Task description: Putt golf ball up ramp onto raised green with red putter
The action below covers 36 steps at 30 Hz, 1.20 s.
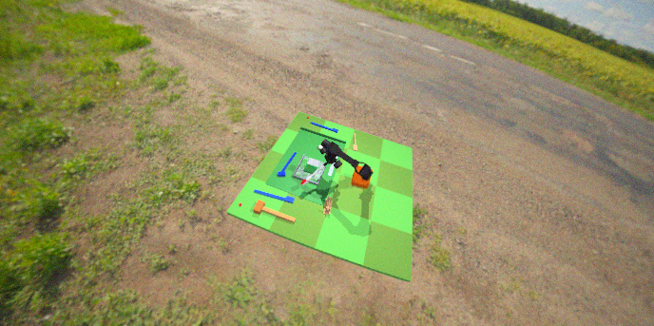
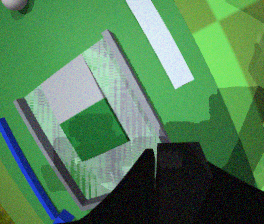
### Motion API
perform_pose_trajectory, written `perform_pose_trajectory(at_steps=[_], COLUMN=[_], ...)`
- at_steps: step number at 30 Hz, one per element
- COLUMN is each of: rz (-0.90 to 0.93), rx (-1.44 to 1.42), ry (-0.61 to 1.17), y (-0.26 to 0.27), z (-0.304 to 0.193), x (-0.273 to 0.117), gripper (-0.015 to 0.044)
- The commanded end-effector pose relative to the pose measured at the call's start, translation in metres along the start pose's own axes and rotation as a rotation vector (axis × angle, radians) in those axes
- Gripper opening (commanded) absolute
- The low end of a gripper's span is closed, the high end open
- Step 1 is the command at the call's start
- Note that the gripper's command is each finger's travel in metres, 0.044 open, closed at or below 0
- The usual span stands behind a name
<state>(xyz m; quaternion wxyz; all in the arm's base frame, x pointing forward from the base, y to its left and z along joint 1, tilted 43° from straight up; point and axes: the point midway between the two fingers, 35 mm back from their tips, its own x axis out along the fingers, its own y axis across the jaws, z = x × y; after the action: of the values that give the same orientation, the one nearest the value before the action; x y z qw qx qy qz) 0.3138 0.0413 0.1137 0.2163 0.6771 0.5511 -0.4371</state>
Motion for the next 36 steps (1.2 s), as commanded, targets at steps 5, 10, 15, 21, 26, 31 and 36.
perform_pose_trajectory(at_steps=[5, 10, 15, 21, 26, 31, 36], rz=[0.035, 0.047, 0.055, 0.061, 0.061, 0.057, 0.055], rx=[0.232, 0.387, 0.54, 0.724, 0.875, 1.025, 1.07], ry=[-0.035, -0.067, -0.097, -0.129, -0.152, -0.173, -0.179], y=[0.034, 0.049, 0.059, 0.062, 0.059, 0.05, 0.046], z=[0.061, 0.104, 0.149, 0.203, 0.247, 0.289, 0.302], x=[0.006, 0.011, 0.018, 0.027, 0.036, 0.047, 0.051], gripper=[0.0, 0.0, 0.0, 0.0, 0.0, 0.0, 0.0])
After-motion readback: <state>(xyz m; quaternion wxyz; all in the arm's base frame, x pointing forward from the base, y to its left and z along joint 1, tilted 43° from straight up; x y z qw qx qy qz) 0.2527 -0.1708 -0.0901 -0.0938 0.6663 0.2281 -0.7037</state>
